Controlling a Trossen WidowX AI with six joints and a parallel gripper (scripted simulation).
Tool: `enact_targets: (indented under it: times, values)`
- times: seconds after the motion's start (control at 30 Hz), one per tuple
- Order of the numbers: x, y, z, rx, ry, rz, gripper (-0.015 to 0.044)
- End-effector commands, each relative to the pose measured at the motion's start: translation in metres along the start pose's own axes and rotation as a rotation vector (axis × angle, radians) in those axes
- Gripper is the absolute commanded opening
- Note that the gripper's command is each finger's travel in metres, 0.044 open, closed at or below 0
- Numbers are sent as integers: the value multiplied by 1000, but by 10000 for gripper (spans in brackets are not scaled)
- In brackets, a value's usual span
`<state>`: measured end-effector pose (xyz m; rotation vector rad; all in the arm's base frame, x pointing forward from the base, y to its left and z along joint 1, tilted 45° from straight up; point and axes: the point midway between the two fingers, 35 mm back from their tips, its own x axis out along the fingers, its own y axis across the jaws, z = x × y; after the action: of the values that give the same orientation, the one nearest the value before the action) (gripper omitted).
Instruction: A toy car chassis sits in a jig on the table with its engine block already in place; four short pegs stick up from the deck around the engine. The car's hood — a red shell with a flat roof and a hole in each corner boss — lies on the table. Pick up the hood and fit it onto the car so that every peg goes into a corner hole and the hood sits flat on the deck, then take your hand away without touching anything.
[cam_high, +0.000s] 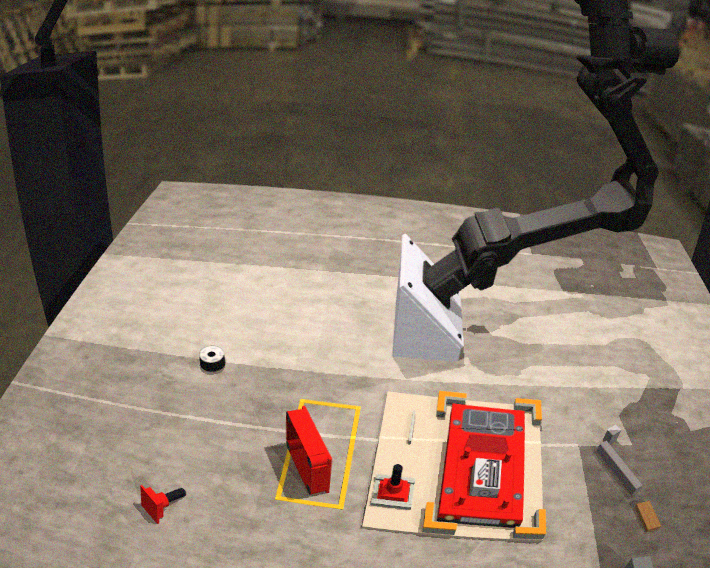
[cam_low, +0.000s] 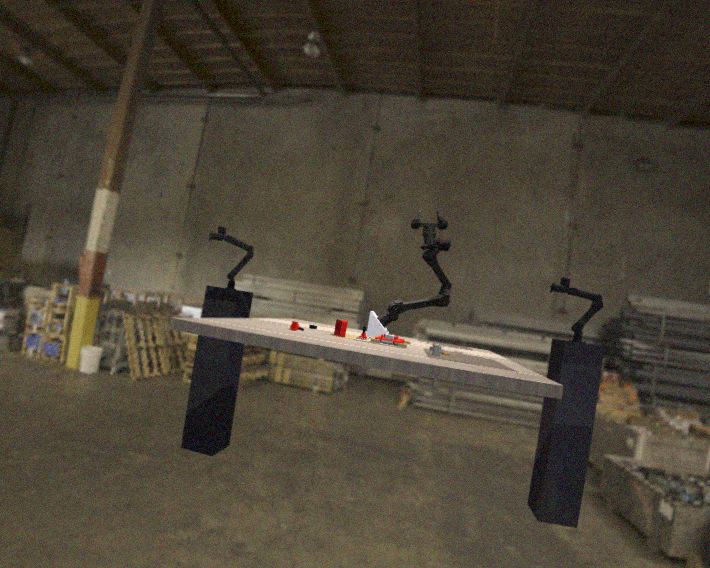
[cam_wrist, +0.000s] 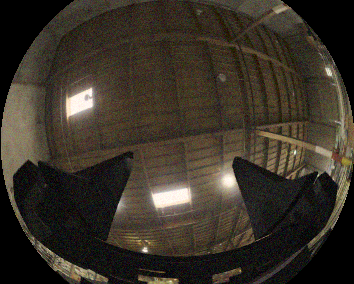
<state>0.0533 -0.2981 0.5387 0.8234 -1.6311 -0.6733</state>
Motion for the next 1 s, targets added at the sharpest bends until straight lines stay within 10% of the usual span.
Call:
enact_targets:
  times: [0.0,0.53,0.97]
  values:
    - [0,-1,0,-1,2,-3,414]
    - [-12,-148,-85,-88,304,-456,0]
    - [-87,-267,-151,-160,606,-876,0]
